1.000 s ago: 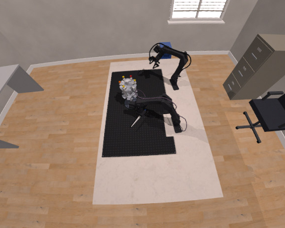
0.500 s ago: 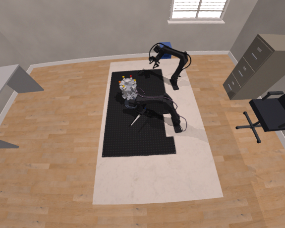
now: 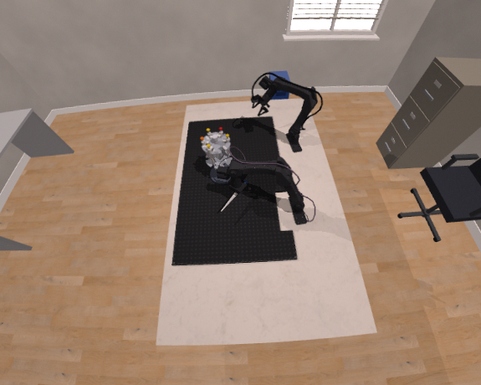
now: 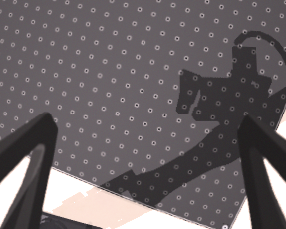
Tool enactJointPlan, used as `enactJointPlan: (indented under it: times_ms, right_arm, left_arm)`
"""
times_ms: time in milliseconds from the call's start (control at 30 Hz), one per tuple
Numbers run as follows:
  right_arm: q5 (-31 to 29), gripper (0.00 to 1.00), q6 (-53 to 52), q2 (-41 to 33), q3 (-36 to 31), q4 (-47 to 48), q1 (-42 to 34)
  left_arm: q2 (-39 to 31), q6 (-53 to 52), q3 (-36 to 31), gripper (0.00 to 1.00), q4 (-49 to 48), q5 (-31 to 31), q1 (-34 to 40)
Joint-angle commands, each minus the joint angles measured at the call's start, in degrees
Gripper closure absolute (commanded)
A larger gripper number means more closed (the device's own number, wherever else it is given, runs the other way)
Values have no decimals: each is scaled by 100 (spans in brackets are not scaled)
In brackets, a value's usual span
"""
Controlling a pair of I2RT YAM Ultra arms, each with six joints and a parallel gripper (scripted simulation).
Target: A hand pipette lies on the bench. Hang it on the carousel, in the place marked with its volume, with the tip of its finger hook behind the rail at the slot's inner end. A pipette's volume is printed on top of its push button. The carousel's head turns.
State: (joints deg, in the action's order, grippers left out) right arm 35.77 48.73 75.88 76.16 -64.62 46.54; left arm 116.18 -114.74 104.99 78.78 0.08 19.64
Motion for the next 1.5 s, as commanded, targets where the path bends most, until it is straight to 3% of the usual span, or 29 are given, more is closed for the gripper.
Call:
enactJointPlan:
  times_ms: [0, 833, 1467]
  right_arm:
    - [134, 0, 39, -40, 73, 139, 58]
    - [134, 0, 39, -40, 73, 139, 58]
    - [134, 0, 39, -40, 73, 139, 58]
  left_arm:
    - [-61, 0, 140, 88, 132, -9, 7]
    - [-1794, 242, -2045, 88, -349, -36, 266]
    - [-2806, 835, -3080, 88, -216, -43, 452]
